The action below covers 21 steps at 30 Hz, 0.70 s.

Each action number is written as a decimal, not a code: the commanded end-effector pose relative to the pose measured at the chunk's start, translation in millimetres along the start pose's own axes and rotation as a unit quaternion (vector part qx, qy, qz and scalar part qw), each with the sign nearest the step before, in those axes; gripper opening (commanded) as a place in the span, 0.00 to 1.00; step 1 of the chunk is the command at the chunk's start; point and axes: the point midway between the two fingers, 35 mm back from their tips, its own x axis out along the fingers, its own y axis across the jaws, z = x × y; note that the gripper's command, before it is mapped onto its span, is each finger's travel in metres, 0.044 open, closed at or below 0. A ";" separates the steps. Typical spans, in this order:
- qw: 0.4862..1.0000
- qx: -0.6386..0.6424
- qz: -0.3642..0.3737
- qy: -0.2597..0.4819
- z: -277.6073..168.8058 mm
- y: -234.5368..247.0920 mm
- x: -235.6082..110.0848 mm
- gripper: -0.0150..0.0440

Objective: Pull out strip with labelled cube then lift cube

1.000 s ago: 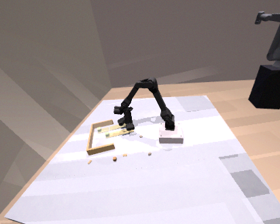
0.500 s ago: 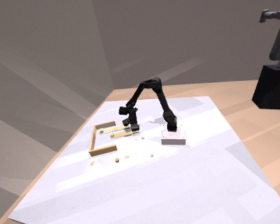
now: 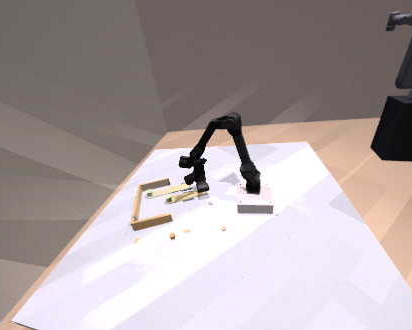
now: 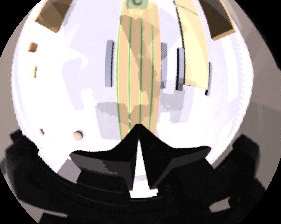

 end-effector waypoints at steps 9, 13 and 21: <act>1.000 0.002 0.006 0.017 -27.1 2.6 5.5 0.25; 1.000 0.002 0.006 0.017 -32.7 2.6 5.4 0.25; 1.000 0.002 0.006 0.018 -43.7 2.5 5.1 0.25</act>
